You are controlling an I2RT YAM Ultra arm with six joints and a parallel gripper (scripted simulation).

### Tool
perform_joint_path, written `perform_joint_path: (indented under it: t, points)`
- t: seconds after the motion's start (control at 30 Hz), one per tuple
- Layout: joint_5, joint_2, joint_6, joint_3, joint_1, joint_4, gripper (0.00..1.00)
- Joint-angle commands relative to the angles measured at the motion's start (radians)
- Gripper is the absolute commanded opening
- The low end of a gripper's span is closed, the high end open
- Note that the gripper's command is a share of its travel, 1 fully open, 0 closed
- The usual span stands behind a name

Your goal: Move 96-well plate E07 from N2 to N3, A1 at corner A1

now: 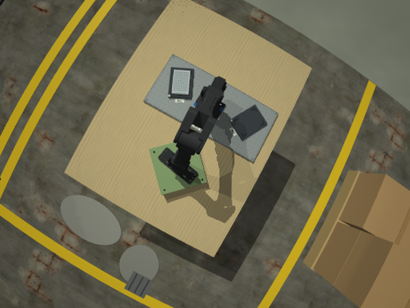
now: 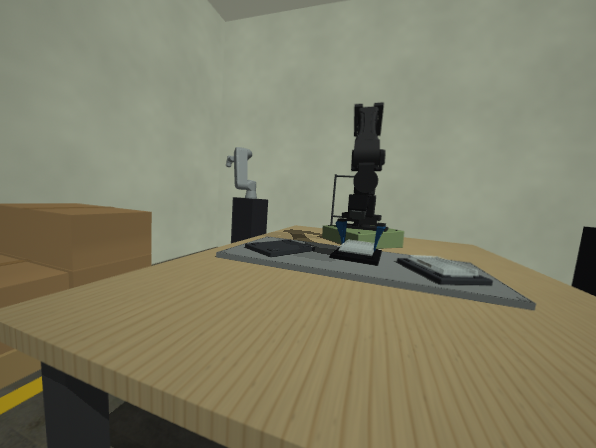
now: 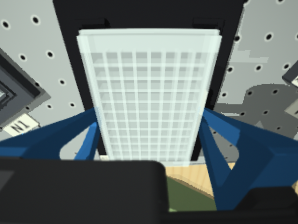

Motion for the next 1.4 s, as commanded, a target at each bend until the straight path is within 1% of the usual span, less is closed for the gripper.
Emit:
perform_joint_path:
  t: [0.0,1.13,1.17,1.37]
  points:
    - [0.0,-0.005,-0.001,0.003,0.0,0.008,0.0]
    - [0.0,0.005,-0.001,-0.006,-0.001,0.026,0.0]
    - [0.0,0.005,-0.001,-0.006,-0.001,0.026,1.0]
    - [0.0,0.005,-0.001,-0.006,-0.001,0.027,1.0]
